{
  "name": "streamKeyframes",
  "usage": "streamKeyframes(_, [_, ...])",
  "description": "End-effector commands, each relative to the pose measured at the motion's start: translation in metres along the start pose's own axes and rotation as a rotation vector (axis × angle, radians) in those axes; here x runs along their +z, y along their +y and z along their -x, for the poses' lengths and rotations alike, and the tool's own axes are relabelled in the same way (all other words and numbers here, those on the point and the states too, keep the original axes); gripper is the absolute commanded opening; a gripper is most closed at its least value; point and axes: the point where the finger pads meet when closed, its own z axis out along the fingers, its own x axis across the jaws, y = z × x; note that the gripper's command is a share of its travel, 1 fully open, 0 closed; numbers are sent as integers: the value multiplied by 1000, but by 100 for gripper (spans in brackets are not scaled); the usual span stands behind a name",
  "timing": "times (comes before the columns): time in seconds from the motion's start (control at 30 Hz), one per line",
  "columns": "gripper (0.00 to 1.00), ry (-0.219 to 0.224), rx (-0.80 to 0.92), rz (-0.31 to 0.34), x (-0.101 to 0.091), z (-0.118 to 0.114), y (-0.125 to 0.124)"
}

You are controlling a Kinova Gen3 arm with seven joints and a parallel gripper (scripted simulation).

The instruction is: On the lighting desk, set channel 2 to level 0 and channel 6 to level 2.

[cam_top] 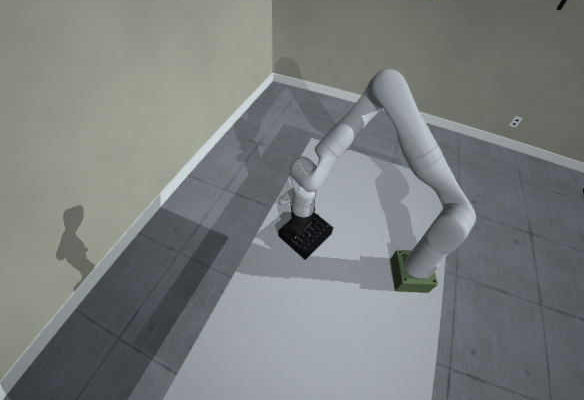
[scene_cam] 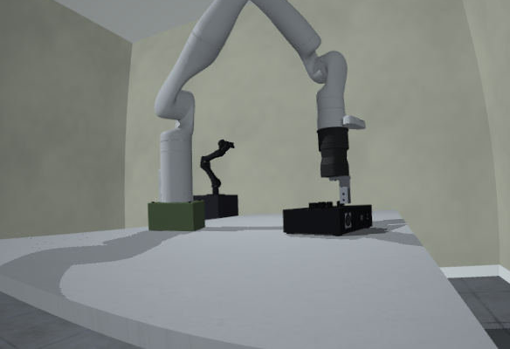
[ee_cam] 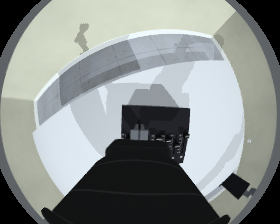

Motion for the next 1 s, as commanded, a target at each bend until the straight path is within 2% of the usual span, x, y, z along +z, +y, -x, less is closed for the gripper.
streamKeyframes(0.0, [0,0,-3,-7,-1,1,1])
streamKeyframes(0.97, [0,0,-3,-7,-1,1,15])
